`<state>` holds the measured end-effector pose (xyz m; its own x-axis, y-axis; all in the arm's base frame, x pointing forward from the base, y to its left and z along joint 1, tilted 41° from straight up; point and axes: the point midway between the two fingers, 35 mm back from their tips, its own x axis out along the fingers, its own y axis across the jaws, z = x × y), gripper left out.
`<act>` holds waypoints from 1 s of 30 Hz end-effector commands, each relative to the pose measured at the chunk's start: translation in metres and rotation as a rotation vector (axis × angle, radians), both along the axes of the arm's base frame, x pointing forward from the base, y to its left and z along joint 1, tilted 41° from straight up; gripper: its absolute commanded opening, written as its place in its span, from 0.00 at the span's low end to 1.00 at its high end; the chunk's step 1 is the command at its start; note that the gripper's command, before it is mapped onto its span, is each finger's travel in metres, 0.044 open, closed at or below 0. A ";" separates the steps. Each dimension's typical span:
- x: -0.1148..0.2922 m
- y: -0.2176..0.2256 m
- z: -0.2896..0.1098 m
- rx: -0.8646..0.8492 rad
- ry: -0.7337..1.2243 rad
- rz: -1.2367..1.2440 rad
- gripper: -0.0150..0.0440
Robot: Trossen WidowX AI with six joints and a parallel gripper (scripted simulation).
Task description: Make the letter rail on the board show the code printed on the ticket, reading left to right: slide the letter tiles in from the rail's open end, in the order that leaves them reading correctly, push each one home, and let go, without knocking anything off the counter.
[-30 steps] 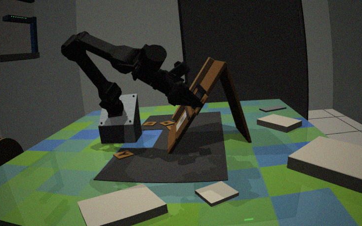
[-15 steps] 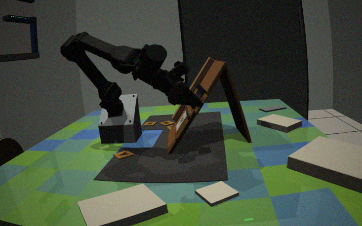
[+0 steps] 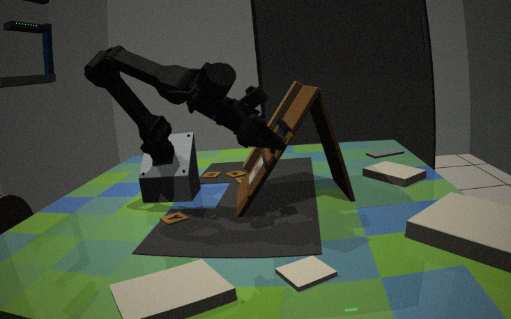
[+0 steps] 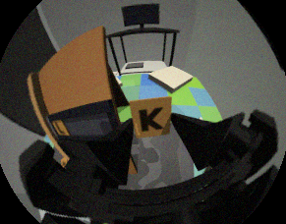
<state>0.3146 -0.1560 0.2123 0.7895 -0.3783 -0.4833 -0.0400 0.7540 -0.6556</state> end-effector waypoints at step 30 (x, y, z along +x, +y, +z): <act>-0.001 0.013 -0.013 0.004 0.003 -0.005 0.25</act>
<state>0.3141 -0.1446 0.2024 0.7891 -0.3778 -0.4843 -0.0403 0.7549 -0.6546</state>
